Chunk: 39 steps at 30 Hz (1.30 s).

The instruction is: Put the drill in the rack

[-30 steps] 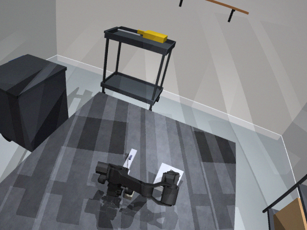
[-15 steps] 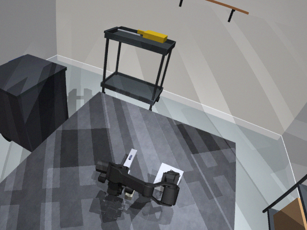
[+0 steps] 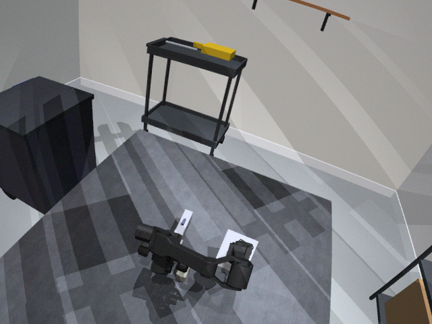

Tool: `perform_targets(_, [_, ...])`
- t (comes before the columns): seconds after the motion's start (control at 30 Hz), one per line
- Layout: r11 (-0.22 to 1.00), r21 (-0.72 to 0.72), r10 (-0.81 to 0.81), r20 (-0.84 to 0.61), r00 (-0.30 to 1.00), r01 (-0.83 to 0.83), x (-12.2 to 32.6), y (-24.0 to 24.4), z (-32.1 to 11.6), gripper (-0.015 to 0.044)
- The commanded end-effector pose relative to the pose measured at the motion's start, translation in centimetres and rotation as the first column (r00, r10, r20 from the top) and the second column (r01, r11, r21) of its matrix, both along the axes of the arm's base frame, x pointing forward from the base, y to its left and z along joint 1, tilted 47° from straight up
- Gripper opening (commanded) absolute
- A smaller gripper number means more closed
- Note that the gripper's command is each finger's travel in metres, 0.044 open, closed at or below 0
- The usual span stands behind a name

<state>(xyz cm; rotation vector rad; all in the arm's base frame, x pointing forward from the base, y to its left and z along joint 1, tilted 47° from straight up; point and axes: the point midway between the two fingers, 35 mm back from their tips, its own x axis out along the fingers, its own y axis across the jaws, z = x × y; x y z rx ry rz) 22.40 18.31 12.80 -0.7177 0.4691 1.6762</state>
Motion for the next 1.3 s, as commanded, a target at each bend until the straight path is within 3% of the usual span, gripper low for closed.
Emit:
perform_targets(0.0, [1.0,0.005,0.004,0.004,1.0,-0.004,-0.1,0.0,0.2,0.0])
perform_targets(1.27, [1.0,0.005,0.004,0.002,1.0,-0.004,-6.0,-0.5,1.1,0.0])
